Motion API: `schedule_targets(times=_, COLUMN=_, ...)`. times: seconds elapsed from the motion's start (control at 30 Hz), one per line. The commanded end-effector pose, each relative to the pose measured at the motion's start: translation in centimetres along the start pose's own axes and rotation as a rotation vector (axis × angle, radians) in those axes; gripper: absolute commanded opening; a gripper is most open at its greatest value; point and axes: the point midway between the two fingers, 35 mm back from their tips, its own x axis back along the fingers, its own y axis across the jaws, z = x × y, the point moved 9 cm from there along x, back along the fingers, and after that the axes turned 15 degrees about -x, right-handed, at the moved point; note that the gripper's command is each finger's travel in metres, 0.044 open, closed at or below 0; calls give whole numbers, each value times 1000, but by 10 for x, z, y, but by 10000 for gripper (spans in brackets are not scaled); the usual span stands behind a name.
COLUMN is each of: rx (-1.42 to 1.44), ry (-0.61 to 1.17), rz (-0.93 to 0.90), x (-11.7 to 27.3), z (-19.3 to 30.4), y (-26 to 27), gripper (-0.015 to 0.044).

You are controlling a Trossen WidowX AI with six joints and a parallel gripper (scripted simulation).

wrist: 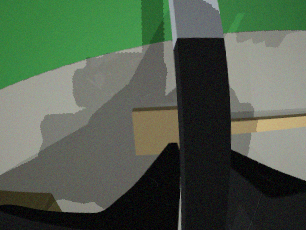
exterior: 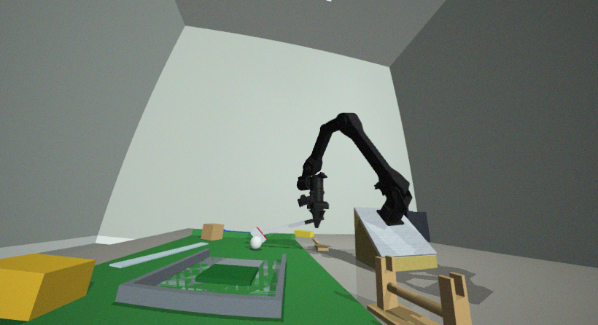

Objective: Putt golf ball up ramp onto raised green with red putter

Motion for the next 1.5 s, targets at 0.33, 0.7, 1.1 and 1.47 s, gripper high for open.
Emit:
schedule_targets(times=0.33, rx=-2, ry=-2, rz=-1, x=0, z=-3, y=-10, gripper=0)
schedule_targets(times=0.7, rx=-13, ry=-2, rz=-3, x=-2, z=-6, y=-26, gripper=0)
schedule_targets(times=1.1, rx=-10, ry=-2, rz=-10, x=0, z=18, y=88, gripper=0)
schedule_targets(times=1.47, rx=-9, ry=0, rz=-14, x=13, z=25, y=104, gripper=0)
